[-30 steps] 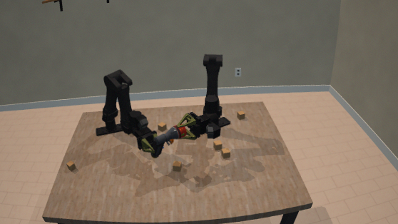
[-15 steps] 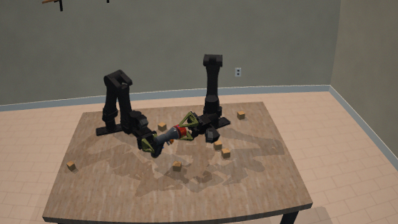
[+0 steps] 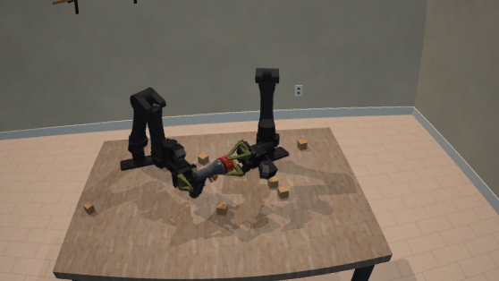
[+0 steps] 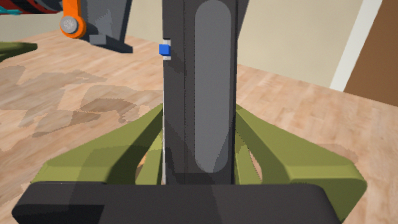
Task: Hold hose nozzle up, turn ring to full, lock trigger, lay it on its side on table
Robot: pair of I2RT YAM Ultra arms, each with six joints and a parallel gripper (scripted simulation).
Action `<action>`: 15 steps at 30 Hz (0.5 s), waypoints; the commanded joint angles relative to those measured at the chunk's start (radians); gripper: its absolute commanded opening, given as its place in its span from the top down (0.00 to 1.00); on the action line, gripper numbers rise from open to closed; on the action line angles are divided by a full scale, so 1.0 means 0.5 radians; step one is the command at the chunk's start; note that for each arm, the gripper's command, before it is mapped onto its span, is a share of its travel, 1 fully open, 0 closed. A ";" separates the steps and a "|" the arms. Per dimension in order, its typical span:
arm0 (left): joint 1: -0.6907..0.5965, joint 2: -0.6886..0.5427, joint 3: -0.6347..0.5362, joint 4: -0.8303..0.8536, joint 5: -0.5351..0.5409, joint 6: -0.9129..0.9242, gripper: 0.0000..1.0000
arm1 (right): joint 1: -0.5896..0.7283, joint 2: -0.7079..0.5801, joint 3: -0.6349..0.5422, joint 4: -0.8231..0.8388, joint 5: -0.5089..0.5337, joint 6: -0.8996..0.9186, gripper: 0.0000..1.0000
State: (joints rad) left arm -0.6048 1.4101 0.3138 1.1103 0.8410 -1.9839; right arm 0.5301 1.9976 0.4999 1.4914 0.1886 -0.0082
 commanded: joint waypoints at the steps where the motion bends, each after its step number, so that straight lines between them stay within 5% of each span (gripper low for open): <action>1: 0.046 -0.075 -0.039 -0.014 0.090 -0.002 0.08 | 0.002 -0.056 0.072 0.159 -0.002 0.018 0.64; 8: 0.034 -0.096 0.030 -0.002 0.065 0.012 0.08 | 0.002 -0.056 0.072 0.159 -0.002 0.017 0.64; 15: 0.031 -0.069 0.015 0.060 0.057 0.652 0.08 | 0.002 -0.056 0.072 0.159 -0.002 0.017 0.64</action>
State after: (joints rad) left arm -0.5888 1.3869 0.3054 1.1114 0.8627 -1.8191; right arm 0.5301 1.9976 0.4999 1.4914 0.1886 -0.0082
